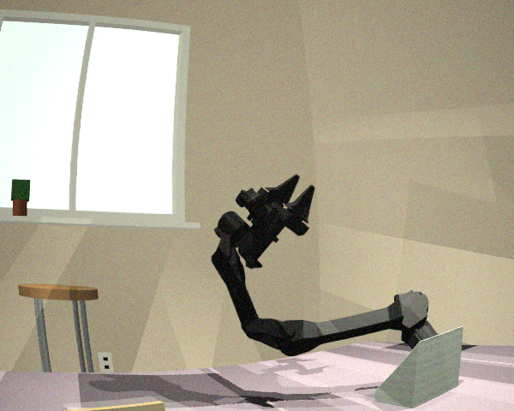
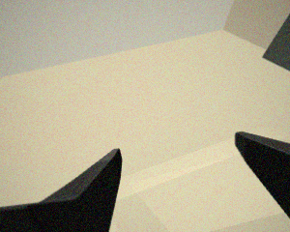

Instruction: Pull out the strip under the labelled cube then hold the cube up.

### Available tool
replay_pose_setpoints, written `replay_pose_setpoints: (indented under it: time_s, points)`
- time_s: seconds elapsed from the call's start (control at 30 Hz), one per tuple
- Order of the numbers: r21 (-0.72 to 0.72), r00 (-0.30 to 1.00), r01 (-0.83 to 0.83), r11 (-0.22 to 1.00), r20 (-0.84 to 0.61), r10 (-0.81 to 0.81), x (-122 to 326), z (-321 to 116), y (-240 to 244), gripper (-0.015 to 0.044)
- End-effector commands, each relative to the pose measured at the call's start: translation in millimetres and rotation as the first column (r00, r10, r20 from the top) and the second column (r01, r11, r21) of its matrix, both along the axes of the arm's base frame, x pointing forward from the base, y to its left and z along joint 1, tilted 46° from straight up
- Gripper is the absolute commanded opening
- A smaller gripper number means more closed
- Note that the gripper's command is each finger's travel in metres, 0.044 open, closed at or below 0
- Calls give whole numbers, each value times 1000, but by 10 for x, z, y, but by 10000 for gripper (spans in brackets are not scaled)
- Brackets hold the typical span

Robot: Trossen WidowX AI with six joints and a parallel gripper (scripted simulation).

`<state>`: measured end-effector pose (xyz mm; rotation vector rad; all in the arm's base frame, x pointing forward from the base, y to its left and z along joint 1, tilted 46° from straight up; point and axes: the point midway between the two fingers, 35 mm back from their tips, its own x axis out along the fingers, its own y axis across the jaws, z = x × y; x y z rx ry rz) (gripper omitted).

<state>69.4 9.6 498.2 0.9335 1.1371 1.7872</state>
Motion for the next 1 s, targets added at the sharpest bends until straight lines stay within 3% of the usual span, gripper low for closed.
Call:
replay_pose_setpoints:
  time_s: [0.0, 0.27, 0.53, 0.73, 0.97]
  points:
    - [-1, 1000, 8, 1000, 6, -8, -15, 4, 14, 400]
    - [-28, 899, 361, 932, 275, -340, -464, -13, 805, 400]
    - [-17, 598, 695, 719, 570, -564, -319, -386, 1766, 400]
    - [7, 321, 866, 500, 760, -566, 176, -874, 2286, 400]
    - [41, 51, 974, 224, 920, -389, 994, -1602, 2475, 400]
